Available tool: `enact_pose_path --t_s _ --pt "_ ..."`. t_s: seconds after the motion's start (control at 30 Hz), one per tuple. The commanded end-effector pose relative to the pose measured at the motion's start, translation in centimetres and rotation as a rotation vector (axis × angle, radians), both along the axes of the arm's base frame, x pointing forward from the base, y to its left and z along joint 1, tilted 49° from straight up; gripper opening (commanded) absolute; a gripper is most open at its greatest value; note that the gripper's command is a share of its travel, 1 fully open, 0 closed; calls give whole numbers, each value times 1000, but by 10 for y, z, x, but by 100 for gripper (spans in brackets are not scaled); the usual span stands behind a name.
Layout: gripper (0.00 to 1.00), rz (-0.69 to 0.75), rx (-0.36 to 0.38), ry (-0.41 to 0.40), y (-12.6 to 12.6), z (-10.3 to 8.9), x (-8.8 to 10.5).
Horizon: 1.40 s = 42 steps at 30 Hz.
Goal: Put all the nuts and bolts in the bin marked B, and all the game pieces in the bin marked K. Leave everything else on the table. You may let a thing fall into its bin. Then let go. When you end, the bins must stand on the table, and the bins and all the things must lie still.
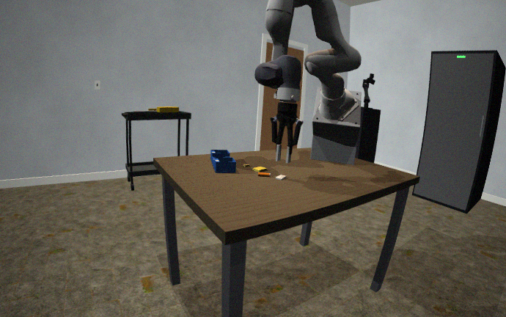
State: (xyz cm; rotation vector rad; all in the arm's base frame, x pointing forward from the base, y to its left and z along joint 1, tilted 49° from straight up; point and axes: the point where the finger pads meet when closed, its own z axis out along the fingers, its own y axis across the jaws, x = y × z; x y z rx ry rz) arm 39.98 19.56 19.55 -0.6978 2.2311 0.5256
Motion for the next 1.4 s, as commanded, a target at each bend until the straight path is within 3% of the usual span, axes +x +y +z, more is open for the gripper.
enact_pose_path --t_s 0.0,1.0,1.37 --pt "25 7 -3 -2 -1 0 0" --pt "25 7 -3 -2 -2 0 2" --pt "25 7 -3 -2 16 -23 22"
